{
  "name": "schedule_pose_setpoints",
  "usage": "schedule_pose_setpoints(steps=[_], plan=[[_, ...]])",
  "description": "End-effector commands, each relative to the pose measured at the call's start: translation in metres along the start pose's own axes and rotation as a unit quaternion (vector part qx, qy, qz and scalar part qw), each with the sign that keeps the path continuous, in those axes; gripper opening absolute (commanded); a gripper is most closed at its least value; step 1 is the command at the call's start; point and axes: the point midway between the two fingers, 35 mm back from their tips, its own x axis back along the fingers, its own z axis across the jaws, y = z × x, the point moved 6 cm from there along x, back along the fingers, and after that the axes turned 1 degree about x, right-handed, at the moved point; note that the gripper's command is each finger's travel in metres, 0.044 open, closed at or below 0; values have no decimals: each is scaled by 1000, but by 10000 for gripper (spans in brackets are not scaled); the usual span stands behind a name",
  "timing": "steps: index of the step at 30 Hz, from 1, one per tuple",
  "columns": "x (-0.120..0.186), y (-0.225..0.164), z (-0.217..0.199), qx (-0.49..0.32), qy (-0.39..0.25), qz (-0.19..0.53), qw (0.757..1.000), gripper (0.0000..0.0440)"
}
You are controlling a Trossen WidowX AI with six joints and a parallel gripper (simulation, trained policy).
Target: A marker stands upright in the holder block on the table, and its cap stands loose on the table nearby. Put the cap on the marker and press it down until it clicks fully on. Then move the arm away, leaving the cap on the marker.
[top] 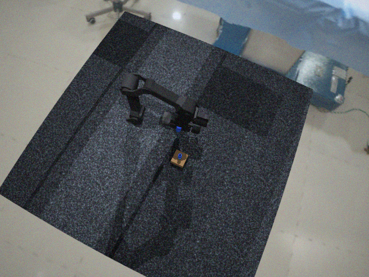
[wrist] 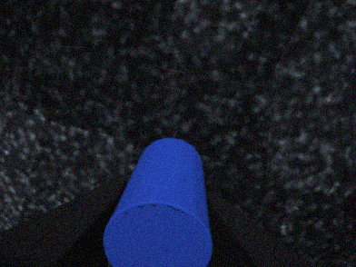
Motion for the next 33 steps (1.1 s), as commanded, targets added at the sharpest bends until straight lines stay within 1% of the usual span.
schedule_pose_setpoints(steps=[1,17,33], plan=[[14,-5,-2,-1,-16,3,1000,48],[60,-35,-9,-36,-56,-1,998,42],[85,-77,-16,-86,-62,-1,994,28]])
